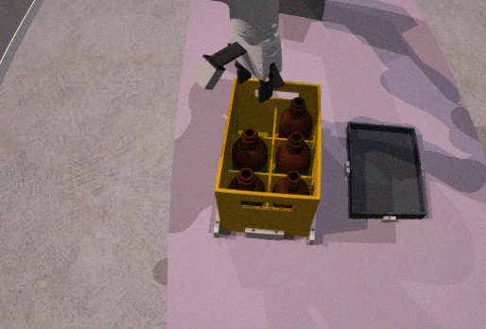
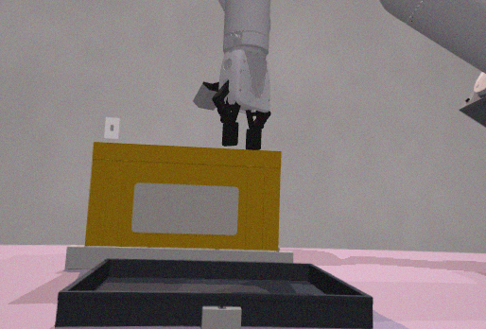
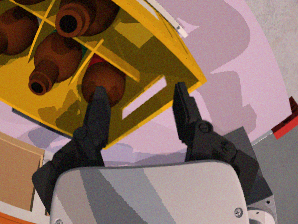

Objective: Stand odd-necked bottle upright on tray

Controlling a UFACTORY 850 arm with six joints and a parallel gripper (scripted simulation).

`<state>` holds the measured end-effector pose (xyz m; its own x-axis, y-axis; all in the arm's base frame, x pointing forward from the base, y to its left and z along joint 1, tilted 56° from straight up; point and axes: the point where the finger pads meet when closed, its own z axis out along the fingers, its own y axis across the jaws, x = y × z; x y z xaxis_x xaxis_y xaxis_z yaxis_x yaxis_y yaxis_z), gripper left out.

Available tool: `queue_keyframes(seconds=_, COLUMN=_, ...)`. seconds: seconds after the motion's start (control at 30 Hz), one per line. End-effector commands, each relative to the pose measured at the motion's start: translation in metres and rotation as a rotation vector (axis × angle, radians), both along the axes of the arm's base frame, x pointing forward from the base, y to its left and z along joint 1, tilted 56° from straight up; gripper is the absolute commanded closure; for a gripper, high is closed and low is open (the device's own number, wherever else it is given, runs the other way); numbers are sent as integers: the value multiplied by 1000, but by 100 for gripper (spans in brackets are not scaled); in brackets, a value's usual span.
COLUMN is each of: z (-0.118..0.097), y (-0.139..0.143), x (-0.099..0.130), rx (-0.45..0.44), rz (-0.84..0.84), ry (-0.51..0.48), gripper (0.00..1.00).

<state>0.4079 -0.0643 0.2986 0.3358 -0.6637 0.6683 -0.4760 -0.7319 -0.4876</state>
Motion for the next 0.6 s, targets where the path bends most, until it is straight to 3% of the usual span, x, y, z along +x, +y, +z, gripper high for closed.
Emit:
queue_keyframes(seconds=0.0, z=8, y=2, x=-11, rx=-1, rz=-1, ry=0, gripper=35)
queue_keyframes(seconds=0.57, z=19, y=5, x=-27, rx=-1, rz=-1, ry=0, gripper=35)
